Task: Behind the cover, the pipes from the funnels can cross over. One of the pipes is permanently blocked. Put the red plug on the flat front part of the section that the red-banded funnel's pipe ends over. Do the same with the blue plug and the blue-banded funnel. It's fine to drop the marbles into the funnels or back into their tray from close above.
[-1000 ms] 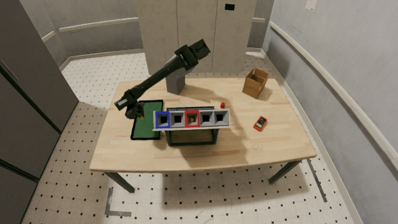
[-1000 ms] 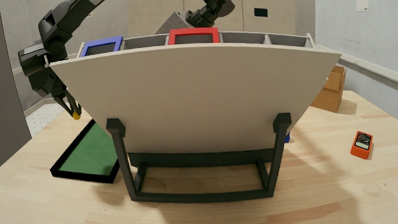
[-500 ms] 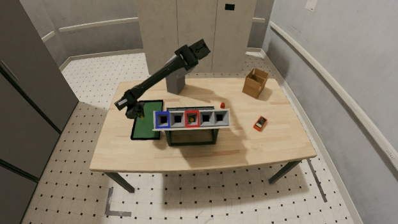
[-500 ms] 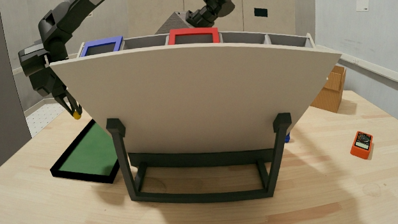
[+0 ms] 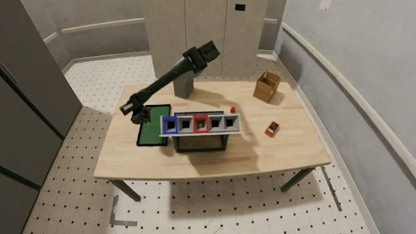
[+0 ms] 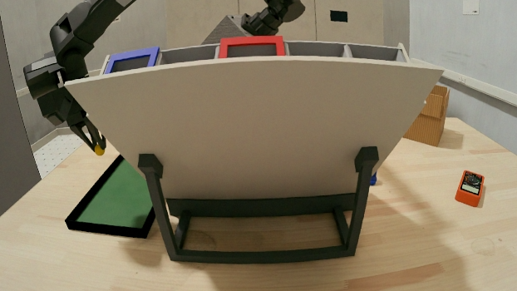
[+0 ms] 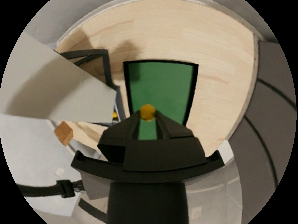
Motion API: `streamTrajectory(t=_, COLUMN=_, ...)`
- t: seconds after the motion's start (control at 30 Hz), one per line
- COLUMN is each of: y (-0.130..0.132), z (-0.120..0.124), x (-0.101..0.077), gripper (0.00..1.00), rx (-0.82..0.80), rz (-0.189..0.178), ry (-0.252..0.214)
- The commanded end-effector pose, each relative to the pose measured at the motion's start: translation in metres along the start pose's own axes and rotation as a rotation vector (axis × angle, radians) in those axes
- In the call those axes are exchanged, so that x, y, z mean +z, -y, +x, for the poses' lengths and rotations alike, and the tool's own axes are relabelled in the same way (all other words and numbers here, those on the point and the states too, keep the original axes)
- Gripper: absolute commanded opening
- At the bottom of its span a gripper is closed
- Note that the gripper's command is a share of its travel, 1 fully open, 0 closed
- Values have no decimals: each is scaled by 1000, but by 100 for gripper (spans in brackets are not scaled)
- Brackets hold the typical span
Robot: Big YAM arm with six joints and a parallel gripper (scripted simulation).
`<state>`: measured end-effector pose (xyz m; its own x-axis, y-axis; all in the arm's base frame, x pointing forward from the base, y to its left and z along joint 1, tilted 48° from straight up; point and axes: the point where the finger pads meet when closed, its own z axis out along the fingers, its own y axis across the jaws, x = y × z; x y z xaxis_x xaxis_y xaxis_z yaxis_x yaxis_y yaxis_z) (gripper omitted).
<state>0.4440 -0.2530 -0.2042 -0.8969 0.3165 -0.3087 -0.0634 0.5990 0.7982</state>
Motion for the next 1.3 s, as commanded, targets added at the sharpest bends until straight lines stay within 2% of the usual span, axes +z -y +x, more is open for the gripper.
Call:
streamTrajectory(t=0.0, y=2, z=-8, x=0, gripper=0, rx=-5, rz=6, ry=12)
streamTrajectory(t=0.9, y=3, z=-8, x=6, gripper=0, rx=-32, rz=0, ry=-5)
streamTrajectory(t=1.27, y=-1, z=73, x=-29, gripper=0, rx=-32, rz=0, ry=-5)
